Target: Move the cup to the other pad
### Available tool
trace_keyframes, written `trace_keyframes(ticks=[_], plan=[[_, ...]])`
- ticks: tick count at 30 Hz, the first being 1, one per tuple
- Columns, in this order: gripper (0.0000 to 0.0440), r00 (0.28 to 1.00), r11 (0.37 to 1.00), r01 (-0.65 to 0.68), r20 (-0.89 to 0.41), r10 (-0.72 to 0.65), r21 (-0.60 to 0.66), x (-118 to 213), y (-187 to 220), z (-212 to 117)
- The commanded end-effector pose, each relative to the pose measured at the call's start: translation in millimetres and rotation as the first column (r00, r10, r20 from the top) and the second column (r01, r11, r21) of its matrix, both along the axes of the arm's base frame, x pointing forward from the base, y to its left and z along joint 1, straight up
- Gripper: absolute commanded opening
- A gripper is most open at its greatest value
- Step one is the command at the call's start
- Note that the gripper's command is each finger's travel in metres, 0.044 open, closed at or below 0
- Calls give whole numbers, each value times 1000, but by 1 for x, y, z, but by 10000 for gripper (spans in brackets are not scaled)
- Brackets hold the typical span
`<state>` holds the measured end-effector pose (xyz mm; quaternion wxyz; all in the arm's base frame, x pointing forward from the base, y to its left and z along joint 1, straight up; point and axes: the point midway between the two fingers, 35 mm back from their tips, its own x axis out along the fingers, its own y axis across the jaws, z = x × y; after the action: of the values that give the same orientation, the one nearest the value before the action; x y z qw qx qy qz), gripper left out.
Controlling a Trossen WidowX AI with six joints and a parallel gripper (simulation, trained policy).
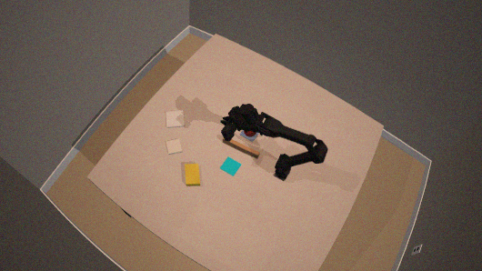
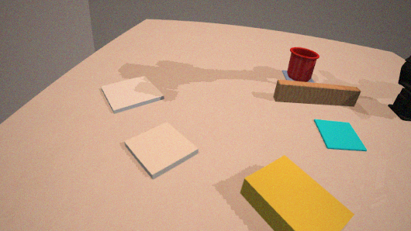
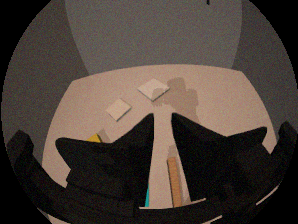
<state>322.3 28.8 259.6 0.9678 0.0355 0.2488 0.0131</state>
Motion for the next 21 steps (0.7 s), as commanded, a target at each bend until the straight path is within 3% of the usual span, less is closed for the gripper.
trace_keyframes(ticks=[1,21], plan=[[81,999,1000,6,-50,-6,1,1,1,-3],[107,925,999,5,-380,-21,-45,-10,-1,-30]])
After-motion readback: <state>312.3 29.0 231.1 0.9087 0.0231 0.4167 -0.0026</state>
